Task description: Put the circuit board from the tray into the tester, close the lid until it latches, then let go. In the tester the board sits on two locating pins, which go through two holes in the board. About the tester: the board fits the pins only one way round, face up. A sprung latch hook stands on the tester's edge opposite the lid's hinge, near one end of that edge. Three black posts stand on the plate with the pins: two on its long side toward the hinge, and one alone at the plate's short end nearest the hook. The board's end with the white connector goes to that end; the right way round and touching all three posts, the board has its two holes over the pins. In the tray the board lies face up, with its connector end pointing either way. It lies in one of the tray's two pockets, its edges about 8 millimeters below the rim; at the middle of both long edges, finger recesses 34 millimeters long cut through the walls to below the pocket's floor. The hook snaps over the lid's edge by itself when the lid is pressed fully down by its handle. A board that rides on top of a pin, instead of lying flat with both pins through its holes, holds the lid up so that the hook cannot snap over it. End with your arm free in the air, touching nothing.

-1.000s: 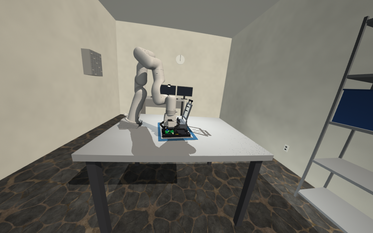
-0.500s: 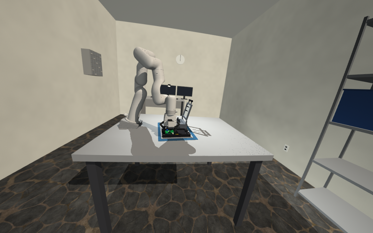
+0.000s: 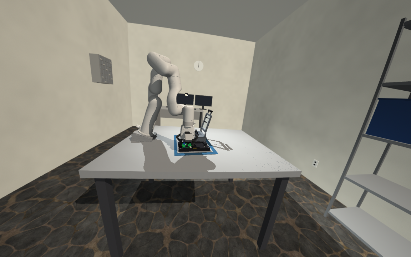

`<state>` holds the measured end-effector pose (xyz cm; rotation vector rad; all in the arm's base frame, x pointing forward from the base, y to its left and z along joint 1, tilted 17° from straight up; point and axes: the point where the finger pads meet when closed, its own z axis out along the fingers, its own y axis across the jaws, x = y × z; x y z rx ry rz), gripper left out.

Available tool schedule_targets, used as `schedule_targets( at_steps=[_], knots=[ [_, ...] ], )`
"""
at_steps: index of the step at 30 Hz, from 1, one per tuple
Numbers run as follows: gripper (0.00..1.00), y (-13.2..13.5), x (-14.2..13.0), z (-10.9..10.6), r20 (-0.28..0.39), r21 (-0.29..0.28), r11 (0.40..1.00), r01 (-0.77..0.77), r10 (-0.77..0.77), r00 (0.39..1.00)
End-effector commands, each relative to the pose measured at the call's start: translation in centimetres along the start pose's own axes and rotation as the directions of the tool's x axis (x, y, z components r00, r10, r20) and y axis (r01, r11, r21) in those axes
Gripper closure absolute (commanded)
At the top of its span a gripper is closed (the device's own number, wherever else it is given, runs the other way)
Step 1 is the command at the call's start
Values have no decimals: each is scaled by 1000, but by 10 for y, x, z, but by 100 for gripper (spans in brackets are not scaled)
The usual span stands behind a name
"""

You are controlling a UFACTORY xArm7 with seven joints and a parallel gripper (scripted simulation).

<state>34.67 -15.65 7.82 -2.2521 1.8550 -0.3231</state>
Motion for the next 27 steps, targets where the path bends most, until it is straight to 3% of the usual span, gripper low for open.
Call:
schedule_targets(
  at_steps=[1,27],
  knots=[
    [21,-1,1,-1,-1,2,1000,0,0,1000],
    [21,-1,1,-10,-1,2,1000,0,0,1000]
  ],
)
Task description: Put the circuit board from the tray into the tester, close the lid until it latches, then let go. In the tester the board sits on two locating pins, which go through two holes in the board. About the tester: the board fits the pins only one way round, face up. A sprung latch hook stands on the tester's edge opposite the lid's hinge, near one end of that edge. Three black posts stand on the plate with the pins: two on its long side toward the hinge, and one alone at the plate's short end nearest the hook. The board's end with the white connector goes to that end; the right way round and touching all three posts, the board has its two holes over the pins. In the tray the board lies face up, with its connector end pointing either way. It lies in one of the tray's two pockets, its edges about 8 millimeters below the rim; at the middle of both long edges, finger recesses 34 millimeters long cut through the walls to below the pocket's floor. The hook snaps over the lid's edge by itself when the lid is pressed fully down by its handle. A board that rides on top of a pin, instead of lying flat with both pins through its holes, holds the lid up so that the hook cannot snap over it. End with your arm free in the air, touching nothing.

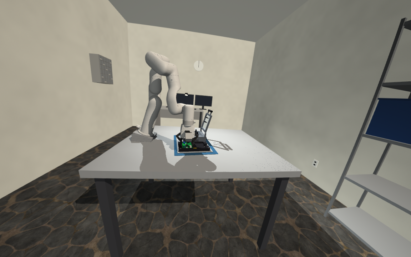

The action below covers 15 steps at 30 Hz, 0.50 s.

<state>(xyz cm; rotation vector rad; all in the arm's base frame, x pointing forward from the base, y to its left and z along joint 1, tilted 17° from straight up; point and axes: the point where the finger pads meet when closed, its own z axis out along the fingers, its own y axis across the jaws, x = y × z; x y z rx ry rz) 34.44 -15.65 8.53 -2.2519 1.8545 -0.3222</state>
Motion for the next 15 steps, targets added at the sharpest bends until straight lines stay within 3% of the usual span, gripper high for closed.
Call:
schedule_targets(
  at_steps=[1,15],
  knots=[
    [21,-1,1,-4,-2,2,1000,0,0,1000],
    [21,-1,1,-15,-2,2,1000,0,0,1000]
  ],
)
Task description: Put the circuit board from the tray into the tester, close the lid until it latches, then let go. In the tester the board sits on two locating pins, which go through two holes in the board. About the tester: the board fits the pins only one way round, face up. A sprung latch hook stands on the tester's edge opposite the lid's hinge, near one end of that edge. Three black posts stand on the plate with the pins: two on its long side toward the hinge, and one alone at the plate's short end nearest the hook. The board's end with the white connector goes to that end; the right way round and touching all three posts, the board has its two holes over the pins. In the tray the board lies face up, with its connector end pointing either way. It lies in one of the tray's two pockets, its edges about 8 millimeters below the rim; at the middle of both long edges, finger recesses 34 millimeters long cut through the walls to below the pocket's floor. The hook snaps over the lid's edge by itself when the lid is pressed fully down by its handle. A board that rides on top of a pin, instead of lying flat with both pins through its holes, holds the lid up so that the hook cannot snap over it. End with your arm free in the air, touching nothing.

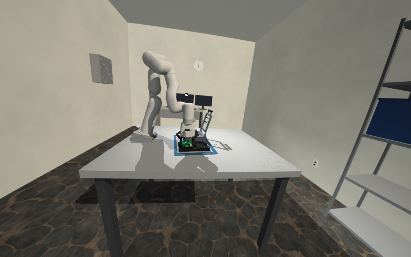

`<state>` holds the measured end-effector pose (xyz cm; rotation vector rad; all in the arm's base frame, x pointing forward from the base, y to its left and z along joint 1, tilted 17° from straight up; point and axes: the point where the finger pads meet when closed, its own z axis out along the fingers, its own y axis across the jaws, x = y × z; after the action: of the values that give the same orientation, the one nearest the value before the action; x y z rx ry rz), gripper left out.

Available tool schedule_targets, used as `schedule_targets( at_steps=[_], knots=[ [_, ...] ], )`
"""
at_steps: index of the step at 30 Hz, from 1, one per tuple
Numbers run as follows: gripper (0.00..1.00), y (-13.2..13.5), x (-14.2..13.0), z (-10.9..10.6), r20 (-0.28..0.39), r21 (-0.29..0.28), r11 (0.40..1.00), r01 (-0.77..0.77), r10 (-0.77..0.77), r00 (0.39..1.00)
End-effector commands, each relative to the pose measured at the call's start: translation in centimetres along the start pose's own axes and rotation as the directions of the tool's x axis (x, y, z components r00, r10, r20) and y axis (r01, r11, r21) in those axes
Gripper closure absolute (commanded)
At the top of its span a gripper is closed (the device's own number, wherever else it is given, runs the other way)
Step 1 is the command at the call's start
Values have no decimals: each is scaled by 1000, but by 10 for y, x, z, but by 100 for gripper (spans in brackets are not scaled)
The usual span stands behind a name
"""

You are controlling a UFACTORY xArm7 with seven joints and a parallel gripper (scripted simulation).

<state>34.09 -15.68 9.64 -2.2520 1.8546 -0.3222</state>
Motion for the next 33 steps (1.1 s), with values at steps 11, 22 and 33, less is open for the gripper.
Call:
schedule_targets(
  at_steps=[11,22,33],
  knots=[
    [21,-1,1,-10,-2,2,1000,0,0,1000],
    [21,-1,1,-11,-2,2,1000,0,0,1000],
    [21,-1,1,-15,-2,2,1000,0,0,1000]
  ],
)
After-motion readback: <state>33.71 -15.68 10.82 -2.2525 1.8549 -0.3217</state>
